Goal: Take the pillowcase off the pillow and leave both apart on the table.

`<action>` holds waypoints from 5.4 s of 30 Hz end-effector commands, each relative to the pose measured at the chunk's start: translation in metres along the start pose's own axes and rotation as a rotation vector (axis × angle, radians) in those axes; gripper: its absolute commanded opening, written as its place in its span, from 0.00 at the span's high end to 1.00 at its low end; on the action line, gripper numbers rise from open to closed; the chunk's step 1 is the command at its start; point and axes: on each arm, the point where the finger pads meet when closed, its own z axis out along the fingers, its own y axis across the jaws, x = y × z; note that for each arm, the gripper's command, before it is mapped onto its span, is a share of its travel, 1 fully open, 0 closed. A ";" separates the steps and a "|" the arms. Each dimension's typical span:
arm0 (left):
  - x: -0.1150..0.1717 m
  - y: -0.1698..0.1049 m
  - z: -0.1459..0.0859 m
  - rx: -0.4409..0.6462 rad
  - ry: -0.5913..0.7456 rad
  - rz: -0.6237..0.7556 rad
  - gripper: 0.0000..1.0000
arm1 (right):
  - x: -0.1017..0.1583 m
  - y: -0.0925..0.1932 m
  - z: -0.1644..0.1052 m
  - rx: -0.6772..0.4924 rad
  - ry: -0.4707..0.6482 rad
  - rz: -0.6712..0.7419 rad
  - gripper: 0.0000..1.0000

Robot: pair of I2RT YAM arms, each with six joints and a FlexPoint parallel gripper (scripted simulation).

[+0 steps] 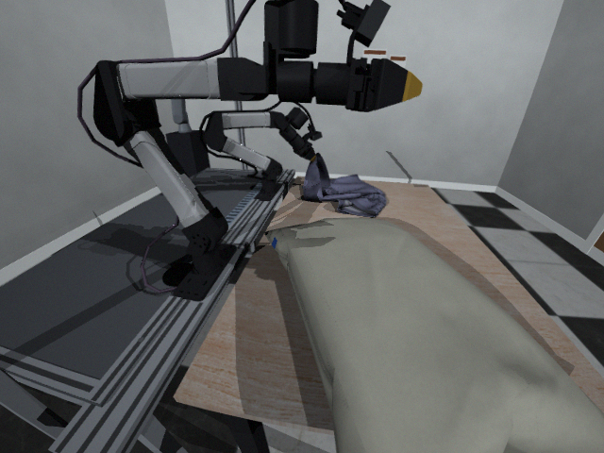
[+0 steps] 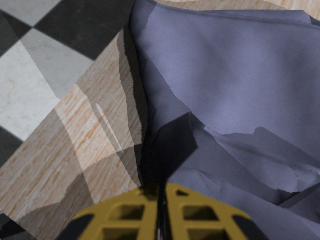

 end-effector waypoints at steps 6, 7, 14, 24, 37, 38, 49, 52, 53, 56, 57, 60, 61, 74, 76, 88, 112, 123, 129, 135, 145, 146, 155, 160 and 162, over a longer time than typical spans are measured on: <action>0.005 0.000 0.002 0.001 0.017 -0.007 0.95 | -0.013 0.003 -0.009 -0.012 -0.037 -0.006 0.40; 0.005 0.000 0.002 0.001 0.017 -0.007 0.95 | -0.013 0.003 -0.009 -0.012 -0.037 -0.006 0.40; 0.005 0.000 0.002 0.001 0.017 -0.007 0.94 | -0.013 0.003 -0.009 -0.012 -0.037 -0.006 0.40; 0.005 0.000 0.002 0.001 0.017 -0.007 0.93 | -0.013 0.003 -0.009 -0.012 -0.037 -0.006 0.40; 0.005 0.000 0.002 0.001 0.017 -0.007 0.40 | -0.013 0.003 -0.009 -0.012 -0.037 -0.006 0.40; 0.005 0.000 0.002 0.001 0.017 -0.007 0.40 | -0.013 0.003 -0.009 -0.012 -0.037 -0.006 0.40; 0.005 0.000 0.002 0.001 0.017 -0.007 0.40 | -0.013 0.003 -0.009 -0.012 -0.037 -0.006 0.40; 0.005 0.000 0.002 0.001 0.017 -0.007 0.40 | -0.013 0.003 -0.009 -0.012 -0.037 -0.006 0.40; 0.005 0.000 0.002 0.001 0.017 -0.007 0.40 | -0.013 0.003 -0.009 -0.012 -0.037 -0.006 0.40; 0.005 0.000 0.002 0.001 0.017 -0.007 0.40 | -0.013 0.003 -0.009 -0.012 -0.037 -0.006 0.40; 0.005 0.000 0.002 0.001 0.017 -0.007 0.40 | -0.013 0.003 -0.009 -0.012 -0.037 -0.006 0.40; 0.005 0.000 0.002 0.001 0.017 -0.007 0.40 | -0.013 0.003 -0.009 -0.012 -0.037 -0.006 0.40; 0.005 0.000 0.002 0.001 0.017 -0.007 0.40 | -0.013 0.003 -0.009 -0.012 -0.037 -0.006 0.40; -0.016 0.001 -0.014 0.002 -0.004 0.002 0.40 | -0.013 0.003 -0.009 -0.012 -0.037 -0.006 0.40; -0.016 0.001 -0.014 0.002 -0.004 0.002 0.40 | -0.013 0.003 -0.009 -0.012 -0.037 -0.006 0.40; -0.026 0.001 -0.025 0.001 0.001 0.001 0.40 | -0.013 0.003 -0.009 -0.012 -0.037 -0.006 0.40; -0.042 0.001 -0.042 0.000 0.017 -0.002 0.40 | -0.013 0.003 -0.009 -0.012 -0.037 -0.006 0.40; -0.078 -0.011 -0.051 0.034 -0.089 0.034 0.40 | -0.013 0.002 -0.009 -0.009 -0.037 -0.006 0.40; -0.100 -0.027 -0.050 0.079 -0.162 0.079 0.40 | -0.014 0.001 -0.009 -0.004 -0.037 -0.007 0.40; -0.138 -0.058 -0.060 0.166 -0.289 0.144 0.40 | -0.015 -0.001 -0.009 0.006 -0.037 -0.007 0.40; -0.174 -0.098 -0.064 0.262 -0.411 0.204 0.40 | -0.010 -0.003 -0.004 0.012 -0.025 -0.005 0.40; -0.185 -0.104 -0.073 0.278 -0.450 0.209 0.40 | -0.015 -0.005 -0.007 0.021 -0.035 -0.008 0.40; -0.229 -0.153 -0.090 0.391 -0.612 0.236 0.40 | -0.019 -0.005 -0.006 0.021 -0.040 -0.010 0.40; -0.247 -0.175 -0.098 0.434 -0.683 0.234 0.40 | -0.016 -0.003 -0.005 0.015 -0.034 -0.011 0.40; -0.252 -0.180 -0.100 0.443 -0.699 0.233 0.40 | -0.011 0.003 -0.003 -0.011 -0.027 -0.006 0.40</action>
